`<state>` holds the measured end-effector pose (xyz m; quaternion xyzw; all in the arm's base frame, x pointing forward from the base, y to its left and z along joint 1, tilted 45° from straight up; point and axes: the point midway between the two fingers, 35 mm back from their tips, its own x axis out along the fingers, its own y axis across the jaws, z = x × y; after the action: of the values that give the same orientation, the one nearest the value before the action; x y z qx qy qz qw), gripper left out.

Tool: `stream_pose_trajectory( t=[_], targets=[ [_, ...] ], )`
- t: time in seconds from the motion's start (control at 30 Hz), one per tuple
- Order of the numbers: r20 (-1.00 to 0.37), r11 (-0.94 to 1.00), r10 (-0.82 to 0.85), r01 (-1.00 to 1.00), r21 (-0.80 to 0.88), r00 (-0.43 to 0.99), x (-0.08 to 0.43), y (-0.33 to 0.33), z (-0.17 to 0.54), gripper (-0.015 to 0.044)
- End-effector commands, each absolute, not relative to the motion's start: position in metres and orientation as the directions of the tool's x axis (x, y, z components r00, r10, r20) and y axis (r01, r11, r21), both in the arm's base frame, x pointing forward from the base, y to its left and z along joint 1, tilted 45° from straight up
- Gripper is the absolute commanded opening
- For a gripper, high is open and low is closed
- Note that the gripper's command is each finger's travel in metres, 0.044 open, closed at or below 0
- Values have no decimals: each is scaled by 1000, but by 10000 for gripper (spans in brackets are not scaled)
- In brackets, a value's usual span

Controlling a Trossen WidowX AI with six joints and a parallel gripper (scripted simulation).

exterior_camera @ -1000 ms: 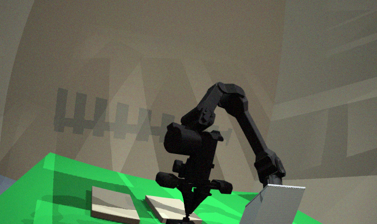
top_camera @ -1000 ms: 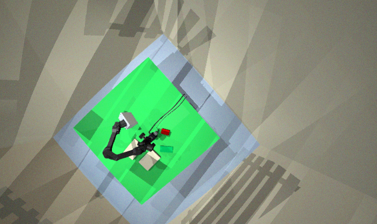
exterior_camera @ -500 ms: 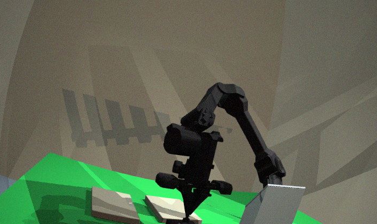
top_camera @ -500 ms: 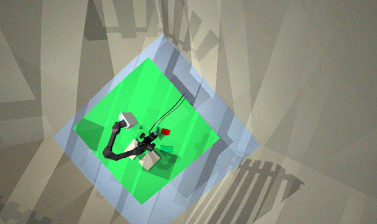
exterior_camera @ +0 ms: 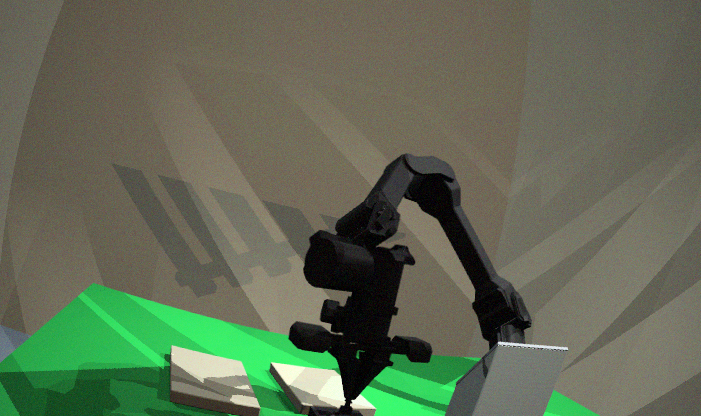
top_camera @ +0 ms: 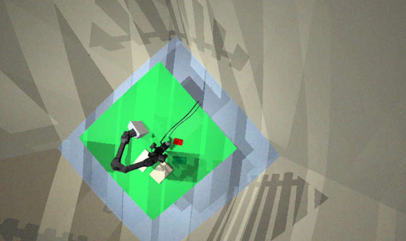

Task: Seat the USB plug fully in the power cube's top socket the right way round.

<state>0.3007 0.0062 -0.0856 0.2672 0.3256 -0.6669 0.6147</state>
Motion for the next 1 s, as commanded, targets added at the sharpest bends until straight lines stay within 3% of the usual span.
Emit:
stream_pose_trajectory(
  t=[0.0,0.97],
  targets=[
    [-757,-29,-646,994,-106,-100,301,6,-86,0],
    [-757,-29,-646,994,-106,-100,301,3,-89,0]
  ],
)
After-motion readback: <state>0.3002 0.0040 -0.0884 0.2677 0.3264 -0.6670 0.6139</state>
